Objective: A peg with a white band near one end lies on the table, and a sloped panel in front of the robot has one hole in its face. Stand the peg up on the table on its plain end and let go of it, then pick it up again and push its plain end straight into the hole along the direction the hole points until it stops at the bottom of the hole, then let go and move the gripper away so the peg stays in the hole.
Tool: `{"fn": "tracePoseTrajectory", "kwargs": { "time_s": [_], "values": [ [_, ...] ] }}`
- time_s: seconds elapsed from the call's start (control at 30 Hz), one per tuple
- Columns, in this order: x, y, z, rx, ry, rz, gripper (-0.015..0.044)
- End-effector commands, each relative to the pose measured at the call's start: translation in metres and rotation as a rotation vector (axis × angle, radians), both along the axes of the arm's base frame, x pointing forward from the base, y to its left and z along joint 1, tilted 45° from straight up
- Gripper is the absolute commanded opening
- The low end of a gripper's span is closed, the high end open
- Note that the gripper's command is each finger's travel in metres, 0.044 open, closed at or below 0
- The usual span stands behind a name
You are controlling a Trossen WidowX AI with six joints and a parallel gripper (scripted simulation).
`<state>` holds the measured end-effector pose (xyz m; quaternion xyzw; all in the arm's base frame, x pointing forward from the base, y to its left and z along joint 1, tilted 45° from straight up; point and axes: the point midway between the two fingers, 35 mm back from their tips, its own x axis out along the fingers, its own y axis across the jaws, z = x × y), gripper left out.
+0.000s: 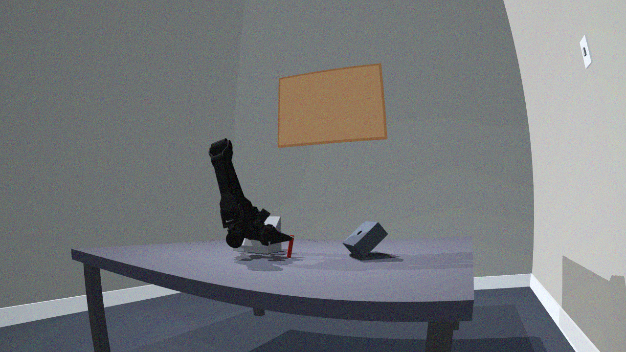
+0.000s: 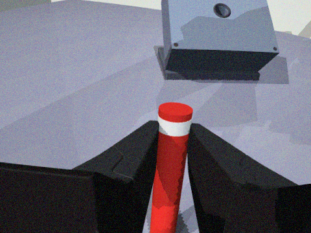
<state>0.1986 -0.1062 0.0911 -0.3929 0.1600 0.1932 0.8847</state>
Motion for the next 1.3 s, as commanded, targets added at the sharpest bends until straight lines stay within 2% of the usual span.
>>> {"fn": "tracePoseTrajectory", "kwargs": {
  "time_s": [0.0, 1.27],
  "values": [
    [-0.0011, -0.0007, 0.0, 0.0, 0.0, 0.0, 0.005],
    [-0.007, -0.0044, -0.0019, 0.02, -0.04, 0.036, 0.005]
  ]
}}
